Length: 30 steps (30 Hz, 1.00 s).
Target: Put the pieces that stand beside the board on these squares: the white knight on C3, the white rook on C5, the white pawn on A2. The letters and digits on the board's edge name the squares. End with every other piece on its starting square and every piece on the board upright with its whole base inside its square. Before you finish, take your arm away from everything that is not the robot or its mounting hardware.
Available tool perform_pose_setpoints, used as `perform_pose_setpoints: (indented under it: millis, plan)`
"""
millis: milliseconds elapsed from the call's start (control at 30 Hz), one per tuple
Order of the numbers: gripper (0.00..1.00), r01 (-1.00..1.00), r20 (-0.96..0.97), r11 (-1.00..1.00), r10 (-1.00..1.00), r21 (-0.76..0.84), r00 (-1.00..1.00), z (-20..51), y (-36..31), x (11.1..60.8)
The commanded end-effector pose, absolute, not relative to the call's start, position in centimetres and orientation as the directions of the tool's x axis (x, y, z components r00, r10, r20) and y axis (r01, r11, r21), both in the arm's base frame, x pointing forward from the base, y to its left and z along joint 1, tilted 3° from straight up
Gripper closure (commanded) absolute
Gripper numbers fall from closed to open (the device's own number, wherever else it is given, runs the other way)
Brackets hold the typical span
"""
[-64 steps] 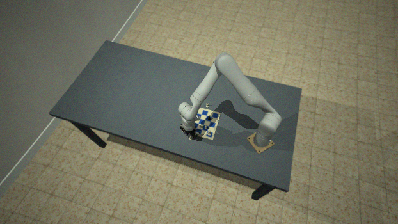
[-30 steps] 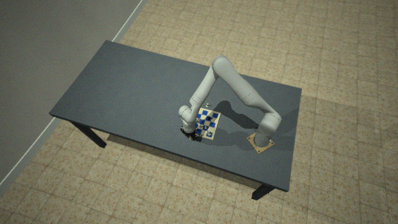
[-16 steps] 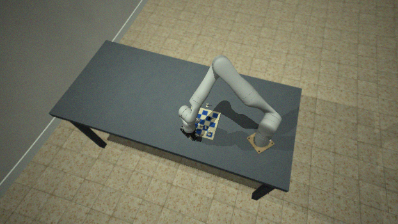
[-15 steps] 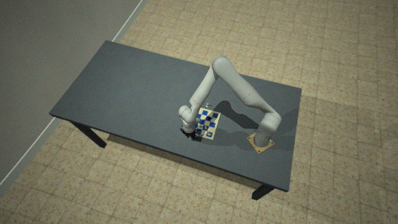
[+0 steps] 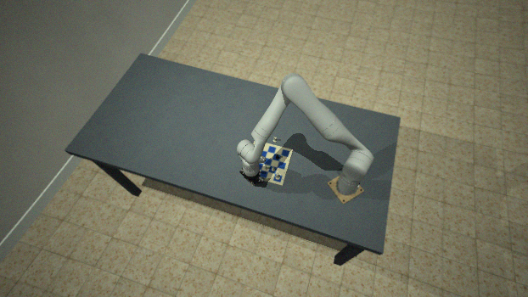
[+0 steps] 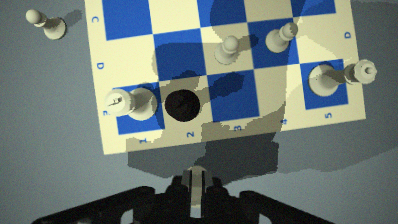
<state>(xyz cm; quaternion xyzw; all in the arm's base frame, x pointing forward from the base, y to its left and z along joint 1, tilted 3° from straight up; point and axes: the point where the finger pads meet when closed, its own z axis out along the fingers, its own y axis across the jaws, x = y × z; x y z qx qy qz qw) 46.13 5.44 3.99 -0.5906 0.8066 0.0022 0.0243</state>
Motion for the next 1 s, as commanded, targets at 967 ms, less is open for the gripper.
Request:
perform_pose_setpoints:
  millis: [967]
  plan:
    - [1.0, -0.953, -0.042, 0.302, -0.953, -0.027, -0.301, 4.42, 5.43, 46.17]
